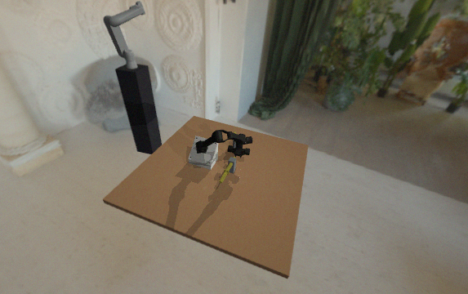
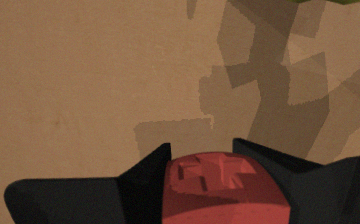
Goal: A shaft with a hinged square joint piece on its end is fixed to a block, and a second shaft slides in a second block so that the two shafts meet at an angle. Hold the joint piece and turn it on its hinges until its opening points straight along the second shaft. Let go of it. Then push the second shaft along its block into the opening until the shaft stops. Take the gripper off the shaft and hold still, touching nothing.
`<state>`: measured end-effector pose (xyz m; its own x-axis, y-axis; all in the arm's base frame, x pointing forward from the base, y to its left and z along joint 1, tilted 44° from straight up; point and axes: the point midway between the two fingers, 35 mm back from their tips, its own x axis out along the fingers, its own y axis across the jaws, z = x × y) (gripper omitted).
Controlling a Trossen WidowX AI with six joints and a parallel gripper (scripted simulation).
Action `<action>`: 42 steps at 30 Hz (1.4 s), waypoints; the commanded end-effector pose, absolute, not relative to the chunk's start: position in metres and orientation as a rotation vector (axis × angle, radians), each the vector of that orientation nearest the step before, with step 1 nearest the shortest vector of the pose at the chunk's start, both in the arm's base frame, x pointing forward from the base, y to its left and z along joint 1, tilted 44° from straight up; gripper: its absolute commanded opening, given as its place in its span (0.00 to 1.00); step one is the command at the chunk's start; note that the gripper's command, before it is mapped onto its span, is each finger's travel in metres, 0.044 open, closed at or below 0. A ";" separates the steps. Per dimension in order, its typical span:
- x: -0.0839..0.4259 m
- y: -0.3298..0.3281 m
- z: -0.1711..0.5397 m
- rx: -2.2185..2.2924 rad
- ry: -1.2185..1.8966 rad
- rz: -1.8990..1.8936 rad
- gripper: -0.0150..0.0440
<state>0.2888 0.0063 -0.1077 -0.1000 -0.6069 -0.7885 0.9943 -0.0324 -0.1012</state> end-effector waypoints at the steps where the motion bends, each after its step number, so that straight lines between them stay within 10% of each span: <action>1: 0.289 0.006 -0.108 0.660 0.785 -1.524 0.50; 8: 0.289 0.006 -0.108 0.660 0.785 -1.524 0.25; 42: 0.281 0.013 -0.099 0.631 0.499 -1.641 0.25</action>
<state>0.2813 0.0126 -0.0990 -0.1050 -0.7501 -0.6529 0.9864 -0.1619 0.0274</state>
